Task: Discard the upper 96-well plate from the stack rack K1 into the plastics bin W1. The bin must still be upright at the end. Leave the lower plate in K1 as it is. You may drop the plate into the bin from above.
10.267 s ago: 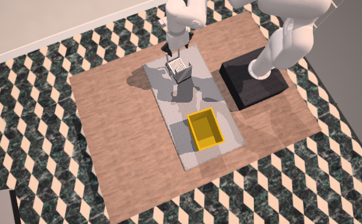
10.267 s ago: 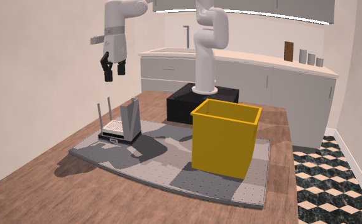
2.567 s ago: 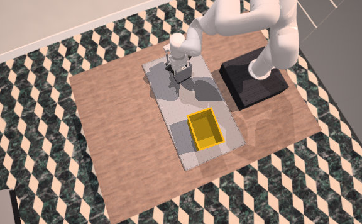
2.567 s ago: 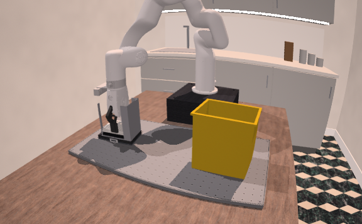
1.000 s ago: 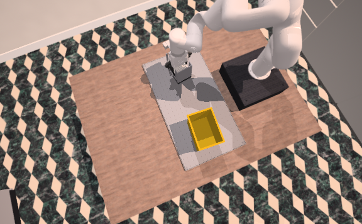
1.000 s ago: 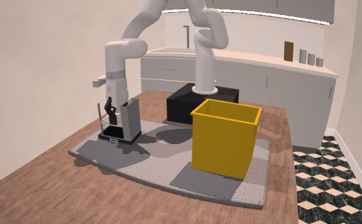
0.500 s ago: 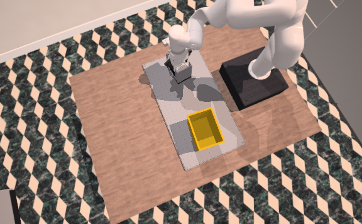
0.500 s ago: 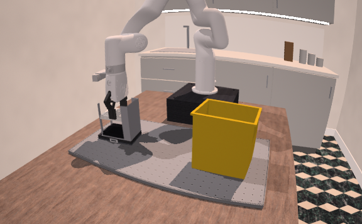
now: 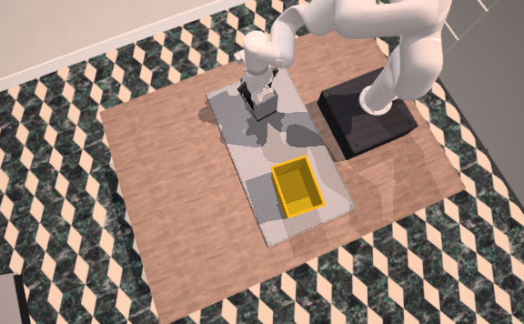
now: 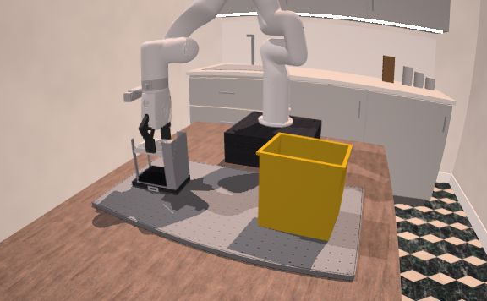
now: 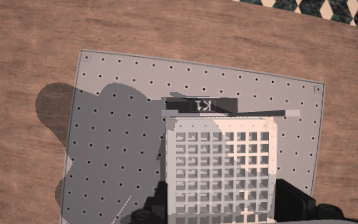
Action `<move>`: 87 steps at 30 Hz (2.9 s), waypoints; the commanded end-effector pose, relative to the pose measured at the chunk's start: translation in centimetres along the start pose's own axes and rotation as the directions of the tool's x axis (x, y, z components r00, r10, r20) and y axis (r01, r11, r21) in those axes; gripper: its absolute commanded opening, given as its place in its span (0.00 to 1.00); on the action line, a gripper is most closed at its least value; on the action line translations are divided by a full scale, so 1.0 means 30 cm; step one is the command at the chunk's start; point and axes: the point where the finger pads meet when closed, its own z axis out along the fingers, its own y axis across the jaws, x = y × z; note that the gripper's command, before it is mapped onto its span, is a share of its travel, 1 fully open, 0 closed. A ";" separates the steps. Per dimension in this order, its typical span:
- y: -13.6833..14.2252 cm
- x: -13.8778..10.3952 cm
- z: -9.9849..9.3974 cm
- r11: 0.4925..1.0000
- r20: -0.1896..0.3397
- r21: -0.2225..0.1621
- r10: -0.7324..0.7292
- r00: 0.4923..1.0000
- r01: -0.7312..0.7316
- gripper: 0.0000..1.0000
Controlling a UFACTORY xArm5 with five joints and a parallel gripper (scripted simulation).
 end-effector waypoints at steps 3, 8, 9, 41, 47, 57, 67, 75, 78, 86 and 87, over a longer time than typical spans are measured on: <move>-0.004 0.004 -0.034 1.000 -0.003 0.004 0.000 1.000 0.000 0.00; -0.004 0.004 -0.061 1.000 -0.003 0.004 0.000 1.000 0.000 0.00; -0.004 0.004 -0.067 1.000 -0.003 0.004 0.000 1.000 0.000 0.00; -0.002 0.007 -0.223 1.000 -0.003 0.004 0.000 1.000 0.000 0.00; -0.001 0.007 -0.245 1.000 -0.003 0.004 0.000 1.000 0.000 0.00; 0.000 0.008 -0.301 1.000 -0.003 0.004 0.000 1.000 0.000 0.00; 0.000 0.009 -0.345 1.000 -0.003 0.004 0.000 1.000 0.000 0.00; 0.001 0.009 -0.390 1.000 -0.003 0.004 0.000 1.000 0.000 0.00; 0.001 0.010 -0.406 1.000 -0.003 0.004 0.000 1.000 0.000 0.00; 0.001 0.010 -0.434 1.000 -0.003 0.004 0.000 1.000 0.000 0.00; 0.001 0.010 -0.434 1.000 -0.003 0.004 0.000 1.000 0.000 0.00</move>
